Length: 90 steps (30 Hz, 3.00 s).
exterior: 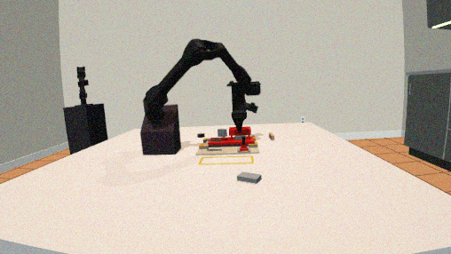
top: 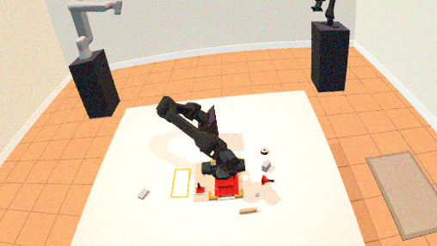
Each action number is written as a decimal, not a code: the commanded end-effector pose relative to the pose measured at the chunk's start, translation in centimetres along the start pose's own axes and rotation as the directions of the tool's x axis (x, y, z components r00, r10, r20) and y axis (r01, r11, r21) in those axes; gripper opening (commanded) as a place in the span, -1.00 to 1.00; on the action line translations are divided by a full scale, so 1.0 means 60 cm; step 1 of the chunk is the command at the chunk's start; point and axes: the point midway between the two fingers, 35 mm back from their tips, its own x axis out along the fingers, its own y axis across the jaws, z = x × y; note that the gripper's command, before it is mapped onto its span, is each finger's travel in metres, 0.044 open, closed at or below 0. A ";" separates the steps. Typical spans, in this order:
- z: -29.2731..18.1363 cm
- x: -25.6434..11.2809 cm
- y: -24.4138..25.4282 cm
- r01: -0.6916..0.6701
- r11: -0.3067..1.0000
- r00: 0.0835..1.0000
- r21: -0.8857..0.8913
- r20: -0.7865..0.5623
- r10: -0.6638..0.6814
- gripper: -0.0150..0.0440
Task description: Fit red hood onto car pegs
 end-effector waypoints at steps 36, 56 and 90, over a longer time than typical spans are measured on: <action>0.003 0.003 0.002 0.006 1.000 1.000 -0.004 0.001 -0.006 -0.49; 0.001 0.009 0.000 0.006 1.000 1.000 -0.004 0.001 -0.006 -0.49; 0.002 0.037 0.001 0.007 1.000 1.000 -0.004 0.001 -0.007 -0.49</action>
